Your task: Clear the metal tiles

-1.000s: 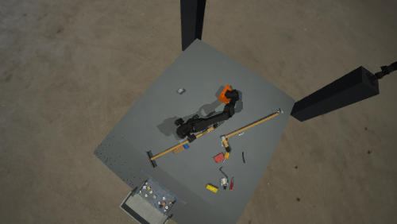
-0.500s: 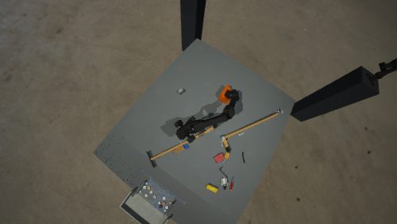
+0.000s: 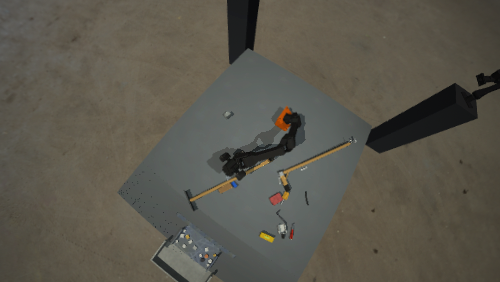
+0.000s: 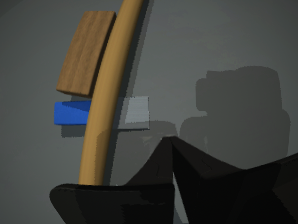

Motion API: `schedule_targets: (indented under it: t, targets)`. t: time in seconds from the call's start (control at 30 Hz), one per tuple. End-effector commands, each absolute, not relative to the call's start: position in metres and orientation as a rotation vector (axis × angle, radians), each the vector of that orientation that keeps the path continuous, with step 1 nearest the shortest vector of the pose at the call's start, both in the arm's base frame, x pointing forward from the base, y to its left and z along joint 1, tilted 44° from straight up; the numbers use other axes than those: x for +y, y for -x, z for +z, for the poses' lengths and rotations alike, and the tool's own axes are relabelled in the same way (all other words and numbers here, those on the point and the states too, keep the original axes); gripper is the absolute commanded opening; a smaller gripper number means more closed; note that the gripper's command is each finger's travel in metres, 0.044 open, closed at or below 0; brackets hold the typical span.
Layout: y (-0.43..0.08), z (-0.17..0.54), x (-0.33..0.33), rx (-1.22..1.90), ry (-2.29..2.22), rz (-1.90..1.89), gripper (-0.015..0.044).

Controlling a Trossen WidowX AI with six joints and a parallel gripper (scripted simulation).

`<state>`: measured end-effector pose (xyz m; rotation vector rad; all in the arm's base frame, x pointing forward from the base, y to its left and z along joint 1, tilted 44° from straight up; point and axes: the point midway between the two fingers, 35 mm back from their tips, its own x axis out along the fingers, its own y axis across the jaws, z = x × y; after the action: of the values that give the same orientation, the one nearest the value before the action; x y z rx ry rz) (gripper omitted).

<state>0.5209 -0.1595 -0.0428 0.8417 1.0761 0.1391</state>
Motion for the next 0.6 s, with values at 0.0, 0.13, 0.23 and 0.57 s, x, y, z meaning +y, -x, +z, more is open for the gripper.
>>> schedule_targets:
  t: [0.0, 0.13, 0.23, 0.57]
  targets:
    - [-0.521, -0.049, -0.153, 1.076, -0.847, 0.148, 0.0000]
    - [-0.521, -0.056, -0.147, 1.075, -0.843, 0.156, 0.0000]
    - [-0.521, -0.061, -0.141, 1.074, -0.840, 0.162, 0.0000]
    - [-0.524, -0.061, -0.135, 1.074, -0.838, 0.167, 0.0000]
